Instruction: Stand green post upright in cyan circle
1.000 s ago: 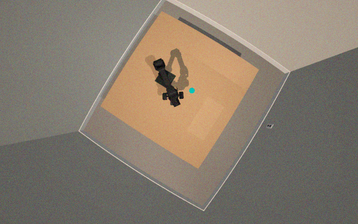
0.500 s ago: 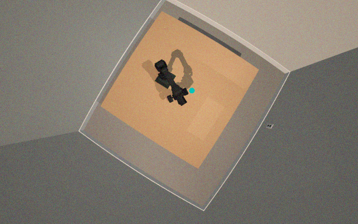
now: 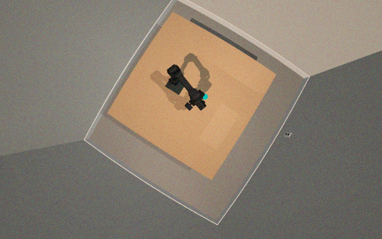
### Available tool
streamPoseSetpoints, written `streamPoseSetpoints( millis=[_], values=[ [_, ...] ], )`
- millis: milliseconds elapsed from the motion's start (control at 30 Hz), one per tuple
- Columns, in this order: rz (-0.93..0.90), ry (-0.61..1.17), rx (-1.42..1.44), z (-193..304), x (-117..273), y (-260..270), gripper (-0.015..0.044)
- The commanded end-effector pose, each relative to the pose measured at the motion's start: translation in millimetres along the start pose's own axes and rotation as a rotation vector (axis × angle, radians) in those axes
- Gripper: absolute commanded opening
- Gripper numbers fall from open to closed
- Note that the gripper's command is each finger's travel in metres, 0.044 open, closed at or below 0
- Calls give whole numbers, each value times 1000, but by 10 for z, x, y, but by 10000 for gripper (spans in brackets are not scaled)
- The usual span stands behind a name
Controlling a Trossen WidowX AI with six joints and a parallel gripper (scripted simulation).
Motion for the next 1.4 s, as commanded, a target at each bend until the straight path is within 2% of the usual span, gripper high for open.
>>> streamPoseSetpoints(
  millis=[0, 1133, 1367],
  values=[
    [-6, -5, 99, -68, 21, 102, 23],
    [-15, -14, 945, -484, 70, 1087, 23],
    [-17, -19, 979, -498, 65, 1132, 23]
  ],
)
Point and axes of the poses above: the point midway between the two fingers, 35 mm back from their tips, its own x axis back along the fingers, its own y axis across the jaws, z = x × y, the point moved 9 cm from there along x, back along the fingers, and after that the axes turned 10 degrees about x, right-handed, at the moved point
